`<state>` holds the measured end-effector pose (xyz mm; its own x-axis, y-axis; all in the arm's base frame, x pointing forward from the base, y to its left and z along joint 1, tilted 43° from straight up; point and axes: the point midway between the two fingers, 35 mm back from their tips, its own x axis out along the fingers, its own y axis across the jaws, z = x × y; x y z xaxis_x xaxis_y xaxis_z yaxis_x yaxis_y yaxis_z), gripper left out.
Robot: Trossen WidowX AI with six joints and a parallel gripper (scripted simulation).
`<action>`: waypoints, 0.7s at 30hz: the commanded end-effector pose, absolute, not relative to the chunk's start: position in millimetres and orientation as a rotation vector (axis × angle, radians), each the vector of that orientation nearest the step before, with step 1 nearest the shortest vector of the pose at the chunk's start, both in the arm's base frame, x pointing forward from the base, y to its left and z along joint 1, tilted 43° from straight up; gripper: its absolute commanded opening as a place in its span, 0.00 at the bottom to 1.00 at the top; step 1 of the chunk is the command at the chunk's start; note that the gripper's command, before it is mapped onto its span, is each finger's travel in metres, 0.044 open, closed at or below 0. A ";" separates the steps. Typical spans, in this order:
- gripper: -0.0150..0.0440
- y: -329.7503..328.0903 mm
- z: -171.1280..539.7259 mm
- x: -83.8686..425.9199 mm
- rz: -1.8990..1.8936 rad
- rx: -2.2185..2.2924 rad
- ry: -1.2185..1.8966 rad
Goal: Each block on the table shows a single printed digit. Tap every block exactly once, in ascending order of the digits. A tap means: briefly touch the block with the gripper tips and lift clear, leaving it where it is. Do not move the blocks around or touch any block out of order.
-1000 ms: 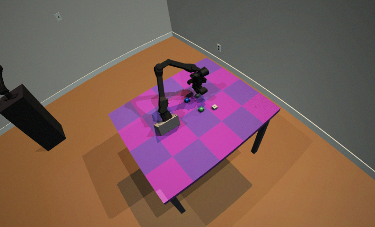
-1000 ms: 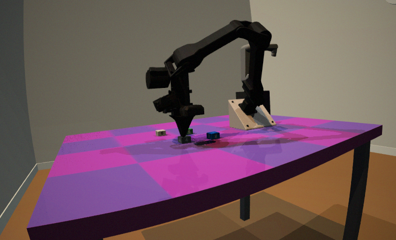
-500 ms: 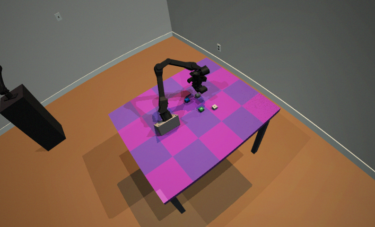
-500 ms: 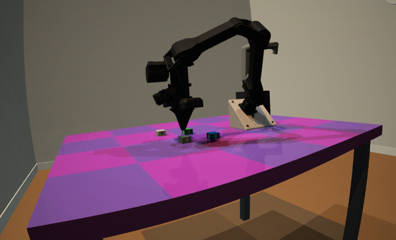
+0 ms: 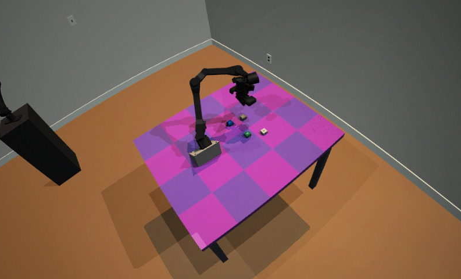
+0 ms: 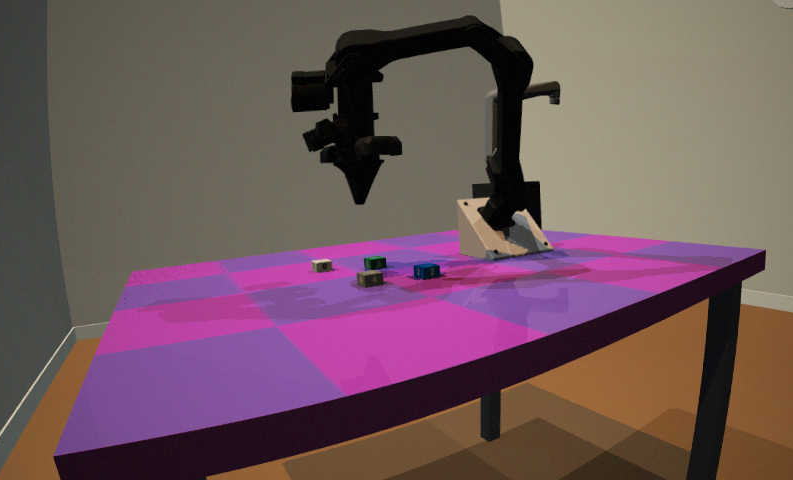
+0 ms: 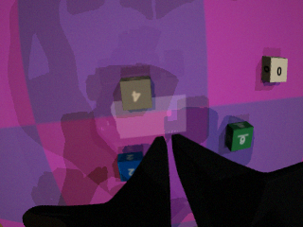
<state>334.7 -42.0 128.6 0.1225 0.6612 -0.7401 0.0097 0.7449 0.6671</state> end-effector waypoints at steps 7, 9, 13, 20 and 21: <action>0.29 -121.4 42.7 261.9 0.510 0.630 1.406; 0.29 -121.4 42.7 261.9 0.510 0.630 1.406; 0.29 -106.3 24.0 266.7 0.508 0.629 1.406; 0.29 -66.9 -16.5 270.6 0.512 0.631 1.405; 0.29 -66.9 -16.5 270.6 0.512 0.631 1.405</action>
